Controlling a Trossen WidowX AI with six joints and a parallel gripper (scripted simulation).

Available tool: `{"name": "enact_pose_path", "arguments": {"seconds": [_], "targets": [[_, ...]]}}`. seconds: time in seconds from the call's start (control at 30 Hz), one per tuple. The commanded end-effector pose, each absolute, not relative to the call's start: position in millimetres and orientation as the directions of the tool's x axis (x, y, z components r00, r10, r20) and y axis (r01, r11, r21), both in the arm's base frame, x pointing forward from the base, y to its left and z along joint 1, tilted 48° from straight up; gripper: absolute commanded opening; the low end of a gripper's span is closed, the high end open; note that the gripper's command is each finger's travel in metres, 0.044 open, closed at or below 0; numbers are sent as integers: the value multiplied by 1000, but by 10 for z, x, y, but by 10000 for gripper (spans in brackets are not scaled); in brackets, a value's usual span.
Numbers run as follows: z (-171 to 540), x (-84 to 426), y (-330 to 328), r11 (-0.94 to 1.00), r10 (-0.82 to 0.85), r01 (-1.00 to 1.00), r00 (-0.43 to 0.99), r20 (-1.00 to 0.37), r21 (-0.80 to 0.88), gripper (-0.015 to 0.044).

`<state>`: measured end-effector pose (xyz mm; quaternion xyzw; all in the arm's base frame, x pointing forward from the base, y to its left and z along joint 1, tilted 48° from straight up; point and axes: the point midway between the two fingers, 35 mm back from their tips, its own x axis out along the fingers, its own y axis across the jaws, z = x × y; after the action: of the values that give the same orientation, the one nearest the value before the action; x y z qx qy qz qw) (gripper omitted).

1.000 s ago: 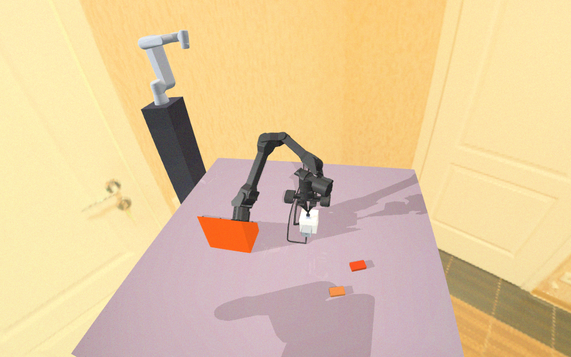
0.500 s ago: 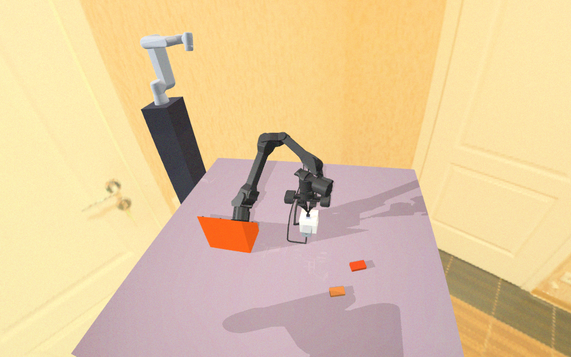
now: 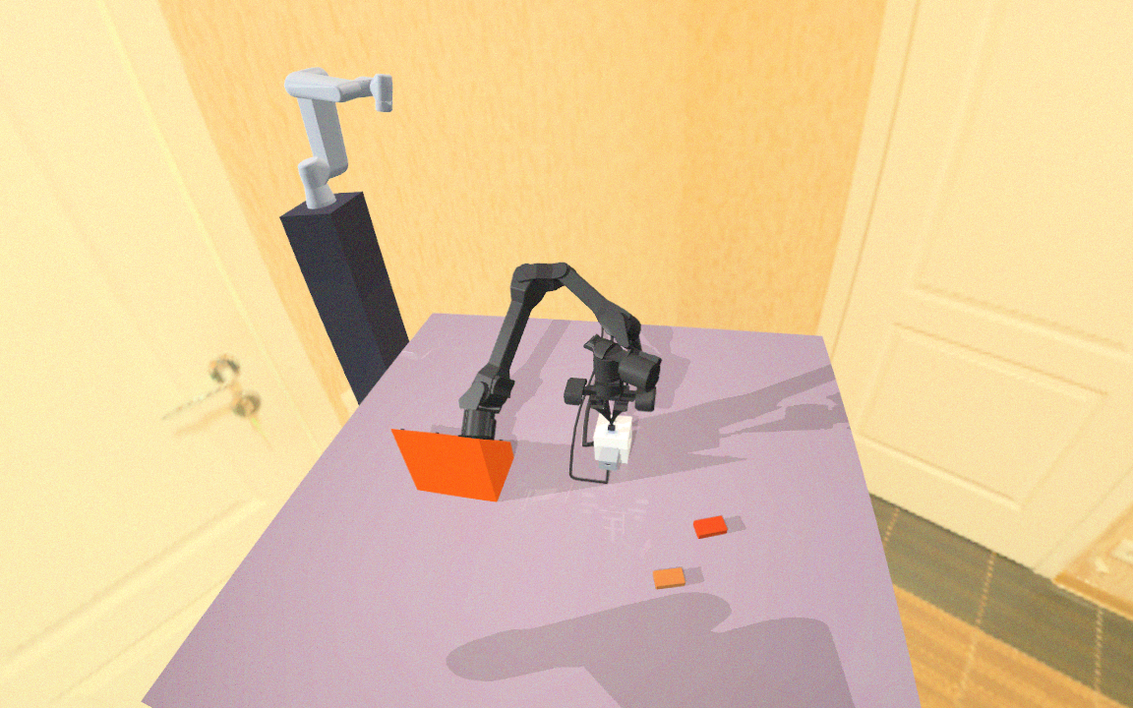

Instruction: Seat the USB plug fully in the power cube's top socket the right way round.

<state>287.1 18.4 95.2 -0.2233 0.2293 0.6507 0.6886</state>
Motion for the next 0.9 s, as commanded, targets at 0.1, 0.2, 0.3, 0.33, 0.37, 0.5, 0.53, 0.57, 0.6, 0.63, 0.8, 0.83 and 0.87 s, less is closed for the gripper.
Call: {"name": "enact_pose_path", "arguments": {"seconds": [0.1, 0.2, 0.3, 0.33, 0.37, 0.5, 0.53, 0.57, 0.6, 0.63, 0.8, 0.83, 0.87], "targets": [[949, 2875, 194, 59, 796, -998, 51, -604, -7, 0], [946, 2875, 197, 59, 796, -998, 51, -604, -7, 0], [944, 2875, 200, 59, 796, -998, 51, -604, -7, 0], [943, 2875, 200, 59, 796, -998, 51, -604, -7, 0], [943, 2875, 201, 59, 796, -998, 51, -604, -7, 0], [939, 2876, 205, 59, 796, -998, 51, -604, -7, 0], [939, 2876, 206, 59, 796, -998, 51, -604, -7, 0], [938, 2876, 207, 59, 796, -998, 51, -604, -7, 0], [937, 2876, 208, 59, 796, -998, 51, -604, -7, 0], [936, 2876, 208, 59, 796, -998, 51, -604, -7, 0], [932, 2876, 213, 59, 796, -998, 51, -603, -7, 0], [931, 2876, 214, 59, 796, -998, 51, -603, -7, 0], [931, 2876, 215, 59, 796, -998, 51, -603, -7, 0]]}}
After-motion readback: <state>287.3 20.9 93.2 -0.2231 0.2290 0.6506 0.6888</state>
